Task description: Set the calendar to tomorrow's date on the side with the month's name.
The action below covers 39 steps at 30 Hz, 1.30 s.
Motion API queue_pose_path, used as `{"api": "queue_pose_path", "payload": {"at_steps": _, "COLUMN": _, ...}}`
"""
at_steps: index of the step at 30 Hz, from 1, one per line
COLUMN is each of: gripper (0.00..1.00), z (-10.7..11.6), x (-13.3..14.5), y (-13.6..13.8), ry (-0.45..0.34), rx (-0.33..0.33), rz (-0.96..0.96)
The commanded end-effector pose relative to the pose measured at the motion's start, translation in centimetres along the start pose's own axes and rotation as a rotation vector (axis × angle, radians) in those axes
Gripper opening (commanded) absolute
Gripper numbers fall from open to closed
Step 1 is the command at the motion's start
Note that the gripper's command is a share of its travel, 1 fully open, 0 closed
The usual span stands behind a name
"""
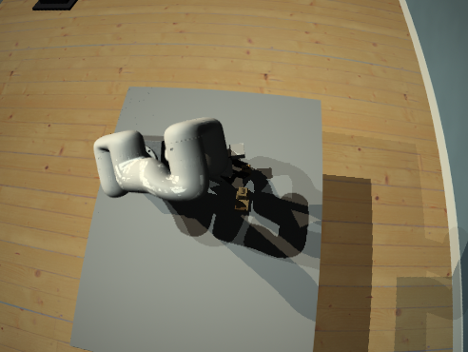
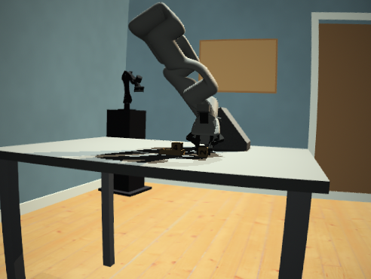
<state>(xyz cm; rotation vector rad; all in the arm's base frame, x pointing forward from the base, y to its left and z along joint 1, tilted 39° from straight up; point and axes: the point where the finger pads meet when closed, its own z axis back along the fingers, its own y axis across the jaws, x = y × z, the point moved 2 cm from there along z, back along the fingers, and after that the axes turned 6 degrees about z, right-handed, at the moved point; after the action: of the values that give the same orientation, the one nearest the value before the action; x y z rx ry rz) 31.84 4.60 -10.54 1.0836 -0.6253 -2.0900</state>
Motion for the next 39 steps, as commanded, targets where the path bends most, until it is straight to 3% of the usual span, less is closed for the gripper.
{"api": "queue_pose_path", "payload": {"at_steps": 1, "gripper": 0.29, "z": 0.0, "x": -0.1, "y": 0.0, "ry": 0.002, "rx": 0.000, "rz": 0.000}}
{"api": "queue_pose_path", "payload": {"at_steps": 28, "gripper": 0.29, "z": 0.1, "x": -0.2, "y": 0.0, "ry": 0.002, "rx": 0.000, "rz": 0.000}}
{"api": "queue_pose_path", "payload": {"at_steps": 39, "gripper": 0.29, "z": 2.0, "x": -3.0, "y": 0.3, "ry": 0.002, "rx": 0.000, "rz": 0.000}}
